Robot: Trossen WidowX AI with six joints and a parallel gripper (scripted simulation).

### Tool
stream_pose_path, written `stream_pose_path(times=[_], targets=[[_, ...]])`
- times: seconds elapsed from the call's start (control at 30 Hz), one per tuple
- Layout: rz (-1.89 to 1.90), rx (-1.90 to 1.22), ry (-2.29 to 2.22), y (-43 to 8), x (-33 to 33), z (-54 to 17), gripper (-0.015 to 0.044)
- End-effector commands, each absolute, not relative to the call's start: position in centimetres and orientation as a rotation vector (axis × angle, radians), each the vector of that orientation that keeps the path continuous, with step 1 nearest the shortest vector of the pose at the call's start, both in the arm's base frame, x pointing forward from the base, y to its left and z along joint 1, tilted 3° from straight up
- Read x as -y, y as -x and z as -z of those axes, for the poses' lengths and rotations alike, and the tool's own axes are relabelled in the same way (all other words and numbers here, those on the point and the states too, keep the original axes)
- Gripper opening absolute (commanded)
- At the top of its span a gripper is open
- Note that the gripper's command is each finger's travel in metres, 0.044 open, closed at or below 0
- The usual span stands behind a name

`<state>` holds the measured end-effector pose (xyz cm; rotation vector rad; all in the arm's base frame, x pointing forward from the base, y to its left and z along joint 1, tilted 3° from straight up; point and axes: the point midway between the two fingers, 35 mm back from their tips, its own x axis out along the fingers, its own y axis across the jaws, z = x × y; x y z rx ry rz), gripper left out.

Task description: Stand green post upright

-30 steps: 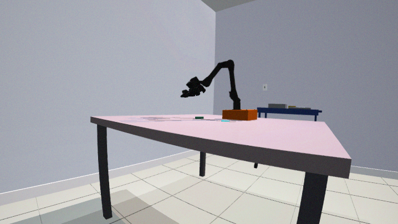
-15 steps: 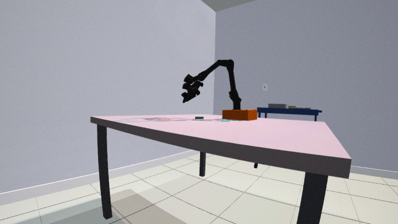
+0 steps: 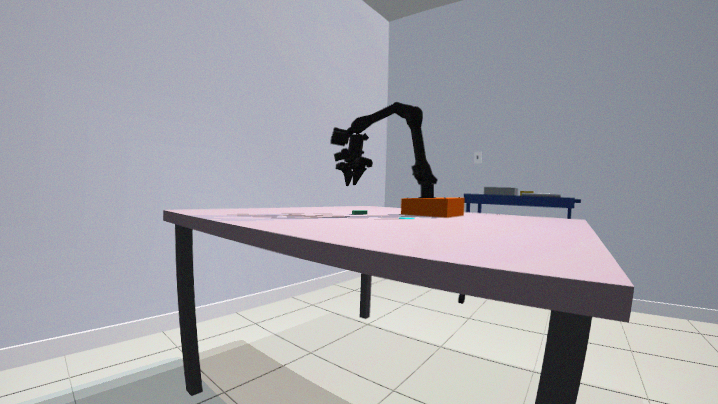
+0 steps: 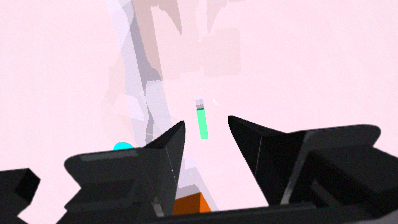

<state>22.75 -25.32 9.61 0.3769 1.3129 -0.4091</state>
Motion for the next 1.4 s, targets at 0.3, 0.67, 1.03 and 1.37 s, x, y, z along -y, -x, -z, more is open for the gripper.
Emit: stream_pose_path(times=[0.3,0.67,1.03,1.37], targets=[[0.411,-1.493,-0.327,-22.1,23.3,-10.5,0.0233],[0.411,-1.494,-0.327,-22.4,24.0,1.0,0.0233],[0.411,-1.494,-0.327,-22.4,24.0,1.1,0.0075],[0.411,-1.494,-0.327,-22.5,24.0,0.4,0.0023]])
